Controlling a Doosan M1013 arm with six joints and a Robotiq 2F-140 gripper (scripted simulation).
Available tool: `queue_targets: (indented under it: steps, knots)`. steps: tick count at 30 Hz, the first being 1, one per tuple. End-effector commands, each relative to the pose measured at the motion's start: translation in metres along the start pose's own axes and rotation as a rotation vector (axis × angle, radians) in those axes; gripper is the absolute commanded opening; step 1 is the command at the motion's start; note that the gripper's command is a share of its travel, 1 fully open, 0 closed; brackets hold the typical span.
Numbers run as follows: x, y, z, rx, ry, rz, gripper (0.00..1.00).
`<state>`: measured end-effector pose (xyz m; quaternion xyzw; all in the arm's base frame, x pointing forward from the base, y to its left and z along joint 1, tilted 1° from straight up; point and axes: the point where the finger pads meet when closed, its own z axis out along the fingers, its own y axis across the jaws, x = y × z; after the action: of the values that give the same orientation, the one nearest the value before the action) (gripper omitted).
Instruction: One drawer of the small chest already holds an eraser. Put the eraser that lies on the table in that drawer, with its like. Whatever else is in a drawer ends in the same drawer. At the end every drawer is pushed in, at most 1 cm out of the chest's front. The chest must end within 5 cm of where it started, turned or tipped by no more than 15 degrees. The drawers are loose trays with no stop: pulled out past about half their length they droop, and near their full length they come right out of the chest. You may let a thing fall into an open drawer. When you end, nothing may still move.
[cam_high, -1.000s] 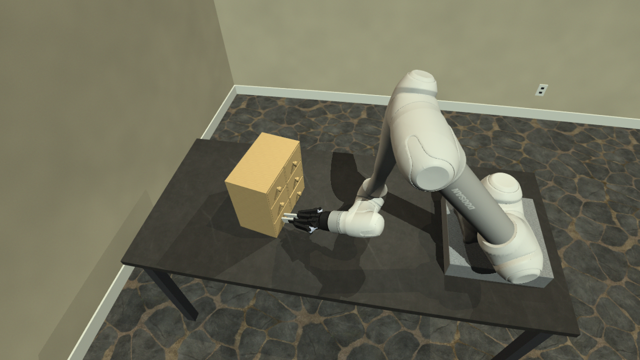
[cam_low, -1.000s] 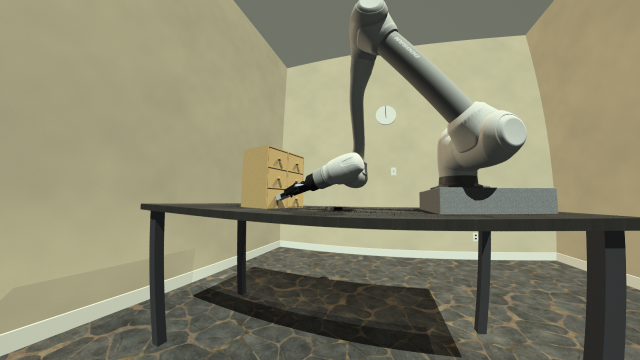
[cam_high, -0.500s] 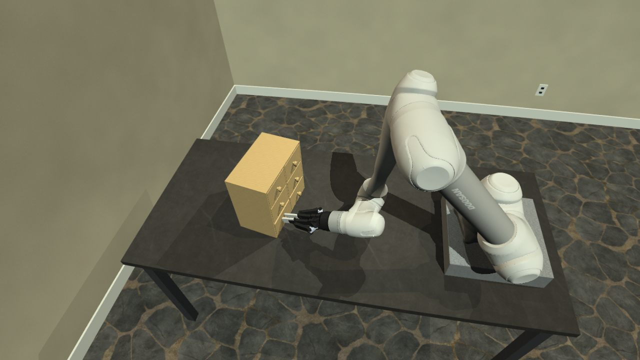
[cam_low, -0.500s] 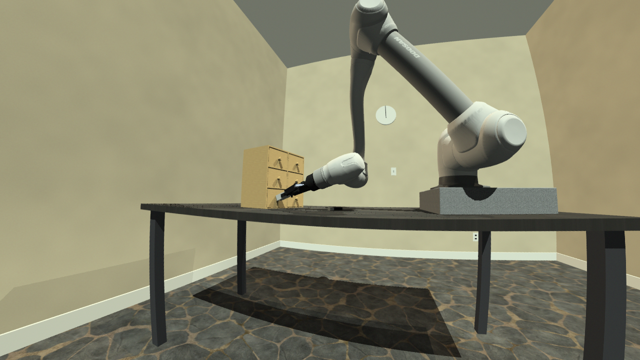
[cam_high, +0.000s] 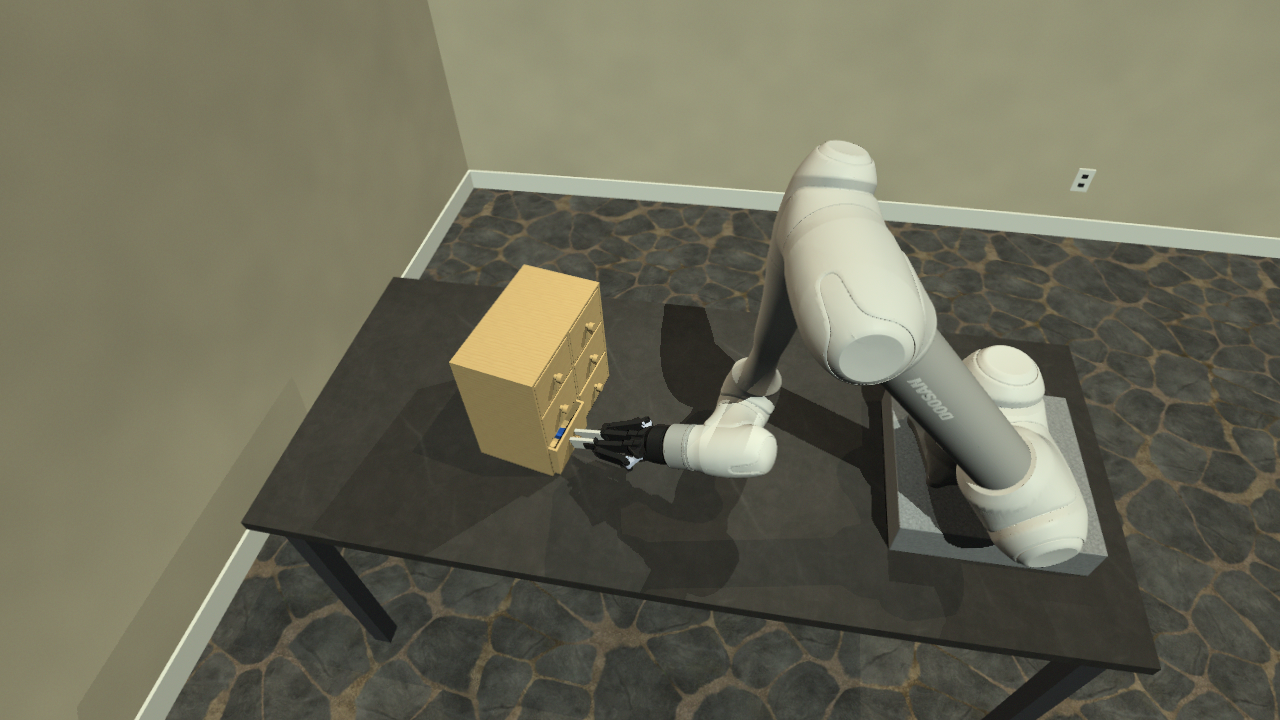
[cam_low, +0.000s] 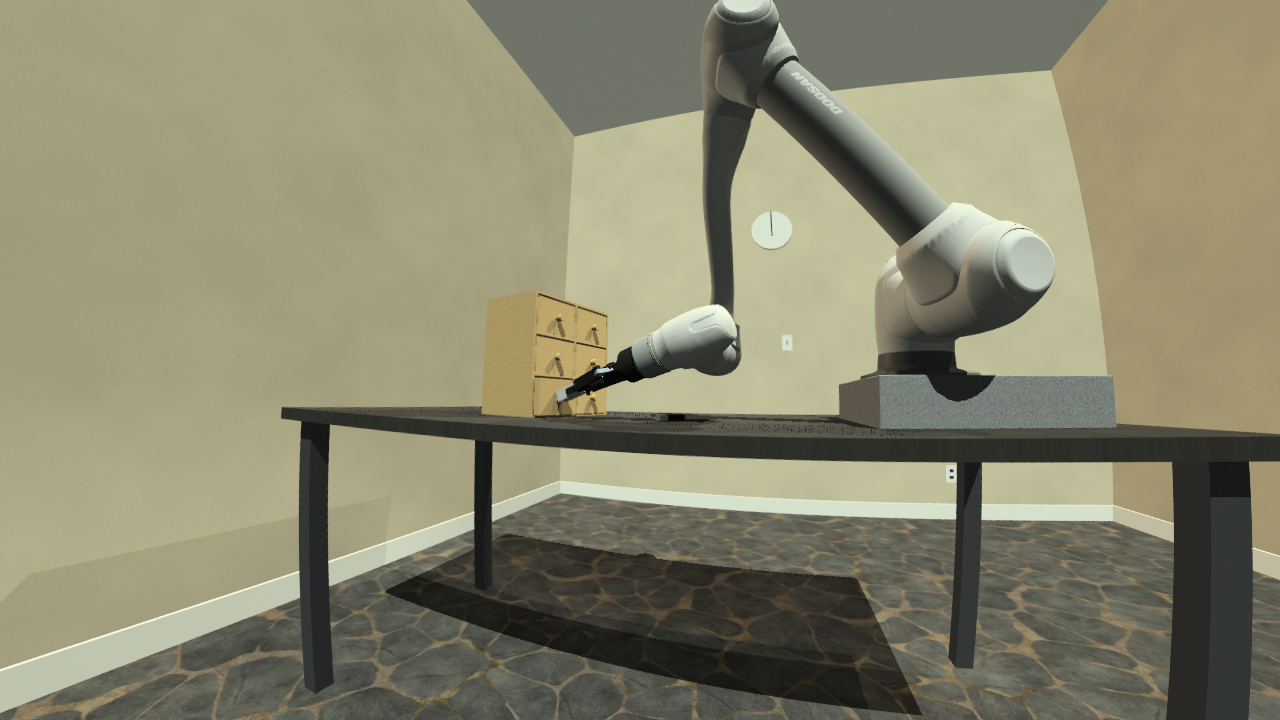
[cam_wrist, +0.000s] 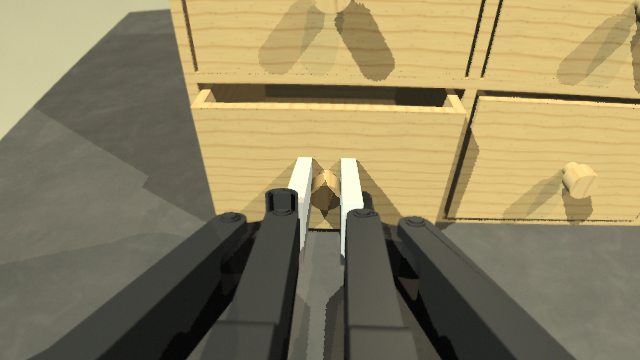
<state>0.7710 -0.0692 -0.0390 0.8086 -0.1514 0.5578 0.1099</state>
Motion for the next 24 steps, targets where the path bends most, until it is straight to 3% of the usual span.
queue_targets:
  steps: [1, 24]
  knots:
    - [-0.004, 0.001, -0.009, -0.002, -0.003, 0.003, 0.08]
    - [-0.014, 0.001, -0.036, -0.002, -0.003, 0.003, 0.08]
